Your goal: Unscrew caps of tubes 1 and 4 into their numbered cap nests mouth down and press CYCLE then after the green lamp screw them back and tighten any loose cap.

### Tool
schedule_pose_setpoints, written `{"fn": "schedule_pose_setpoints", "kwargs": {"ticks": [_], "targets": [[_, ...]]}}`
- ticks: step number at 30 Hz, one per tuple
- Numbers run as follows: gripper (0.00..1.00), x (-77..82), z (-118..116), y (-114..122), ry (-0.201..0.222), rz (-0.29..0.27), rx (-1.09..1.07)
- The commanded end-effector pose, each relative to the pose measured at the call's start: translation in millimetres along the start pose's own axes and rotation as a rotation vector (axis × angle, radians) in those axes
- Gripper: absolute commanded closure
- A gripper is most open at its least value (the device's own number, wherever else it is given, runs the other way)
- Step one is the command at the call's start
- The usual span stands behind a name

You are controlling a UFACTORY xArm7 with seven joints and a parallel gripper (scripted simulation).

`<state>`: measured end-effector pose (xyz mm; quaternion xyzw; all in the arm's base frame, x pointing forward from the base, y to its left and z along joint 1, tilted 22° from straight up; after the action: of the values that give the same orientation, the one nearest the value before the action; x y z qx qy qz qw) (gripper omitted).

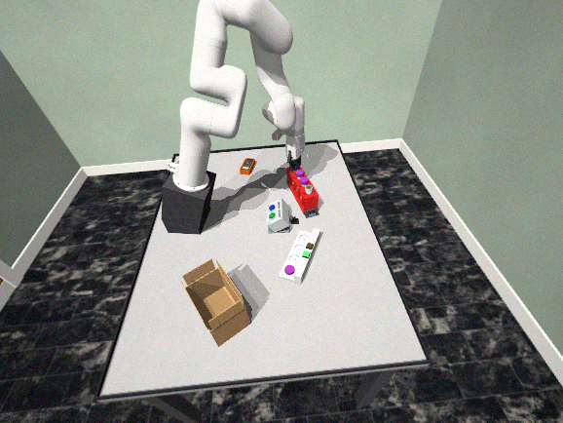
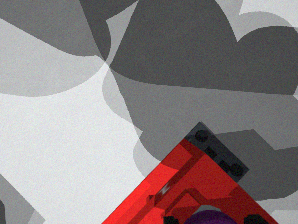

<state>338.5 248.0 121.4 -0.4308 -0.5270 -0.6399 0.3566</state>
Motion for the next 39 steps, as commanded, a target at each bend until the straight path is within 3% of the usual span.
{"fn": "schedule_pose_setpoints", "kwargs": {"ticks": [1,14,39], "targets": [[1.0,0.4,0.7,0.4,0.003,0.001,0.003],[1.0,0.3,0.7,0.5,0.003,0.001,-0.047],[1.0,-0.7,0.7,0.5,0.002,0.002,-1.197]]}}
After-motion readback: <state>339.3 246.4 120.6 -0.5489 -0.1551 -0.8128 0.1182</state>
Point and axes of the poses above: the point where the finger pads meet when closed, its own x axis back along the fingers, its own z axis across the jaws, y = z × x, the point moved 8 cm from there along x, back along the fingers, and after that the axes turned 9 degrees about x, right-handed, at the moved point
